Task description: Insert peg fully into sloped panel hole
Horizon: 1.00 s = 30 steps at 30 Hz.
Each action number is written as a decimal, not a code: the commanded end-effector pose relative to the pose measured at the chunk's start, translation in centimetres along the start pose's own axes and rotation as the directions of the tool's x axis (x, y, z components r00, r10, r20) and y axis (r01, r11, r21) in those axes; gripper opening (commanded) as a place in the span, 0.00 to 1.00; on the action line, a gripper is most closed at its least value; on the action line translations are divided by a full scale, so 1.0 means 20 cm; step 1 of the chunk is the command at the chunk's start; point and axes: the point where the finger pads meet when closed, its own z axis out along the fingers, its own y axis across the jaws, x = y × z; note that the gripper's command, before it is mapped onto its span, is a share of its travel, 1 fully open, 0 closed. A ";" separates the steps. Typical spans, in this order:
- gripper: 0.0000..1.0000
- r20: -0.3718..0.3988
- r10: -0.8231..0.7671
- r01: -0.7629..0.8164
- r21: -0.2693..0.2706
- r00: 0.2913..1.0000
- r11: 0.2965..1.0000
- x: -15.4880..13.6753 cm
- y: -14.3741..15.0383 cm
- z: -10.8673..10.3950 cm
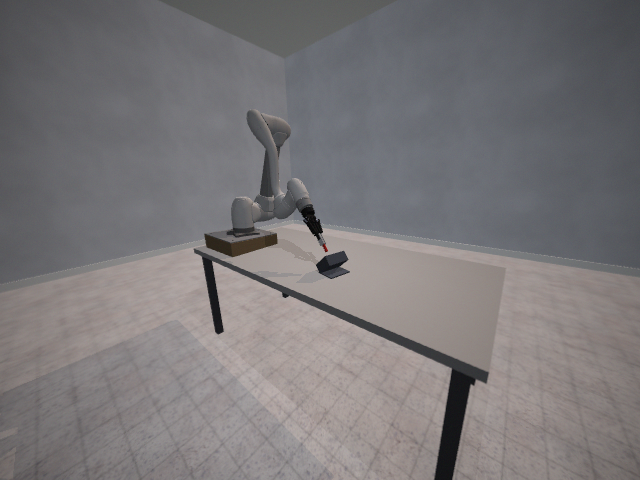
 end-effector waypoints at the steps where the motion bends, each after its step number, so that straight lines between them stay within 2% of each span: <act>1: 0.00 0.000 0.021 -0.021 0.000 1.000 1.000 0.00 0.00 0.00; 30: 0.00 0.000 0.303 -0.303 0.000 0.953 0.953 0.00 0.00 0.01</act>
